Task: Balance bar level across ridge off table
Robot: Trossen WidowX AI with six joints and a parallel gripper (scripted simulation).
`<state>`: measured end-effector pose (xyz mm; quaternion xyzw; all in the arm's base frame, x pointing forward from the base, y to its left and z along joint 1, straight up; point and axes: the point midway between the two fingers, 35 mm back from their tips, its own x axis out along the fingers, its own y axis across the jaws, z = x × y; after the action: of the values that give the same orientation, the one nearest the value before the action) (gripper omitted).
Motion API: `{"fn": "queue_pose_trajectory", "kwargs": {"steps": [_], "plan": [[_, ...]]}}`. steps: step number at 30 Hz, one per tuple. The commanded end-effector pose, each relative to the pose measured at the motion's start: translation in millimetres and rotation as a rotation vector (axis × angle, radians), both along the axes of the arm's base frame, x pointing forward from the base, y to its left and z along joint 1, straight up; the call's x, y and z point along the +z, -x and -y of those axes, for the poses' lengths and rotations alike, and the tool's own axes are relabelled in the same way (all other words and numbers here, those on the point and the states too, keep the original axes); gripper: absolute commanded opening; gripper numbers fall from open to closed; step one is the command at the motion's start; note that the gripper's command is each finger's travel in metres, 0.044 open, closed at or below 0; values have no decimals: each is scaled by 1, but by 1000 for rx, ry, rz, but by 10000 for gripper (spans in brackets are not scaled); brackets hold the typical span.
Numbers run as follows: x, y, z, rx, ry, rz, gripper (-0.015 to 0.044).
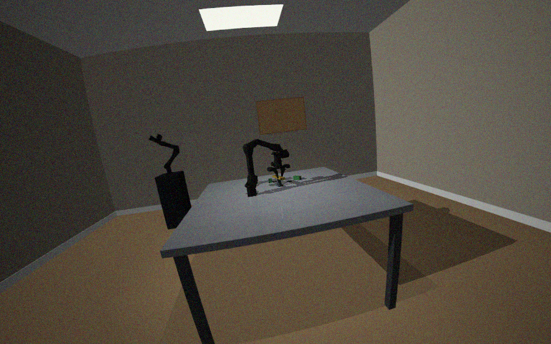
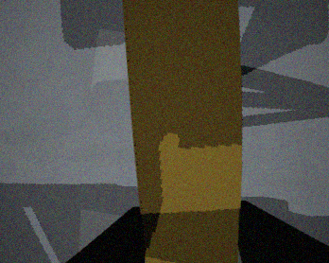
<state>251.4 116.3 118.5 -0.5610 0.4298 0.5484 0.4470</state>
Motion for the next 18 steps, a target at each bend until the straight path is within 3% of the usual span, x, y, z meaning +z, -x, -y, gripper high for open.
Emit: {"fn": "queue_pose_trajectory", "kwargs": {"steps": [1, 18], "plan": [[-1, 0, -1, 3, -4, -3, 0], [-3, 0, -1, 3, -4, -3, 0]]}}
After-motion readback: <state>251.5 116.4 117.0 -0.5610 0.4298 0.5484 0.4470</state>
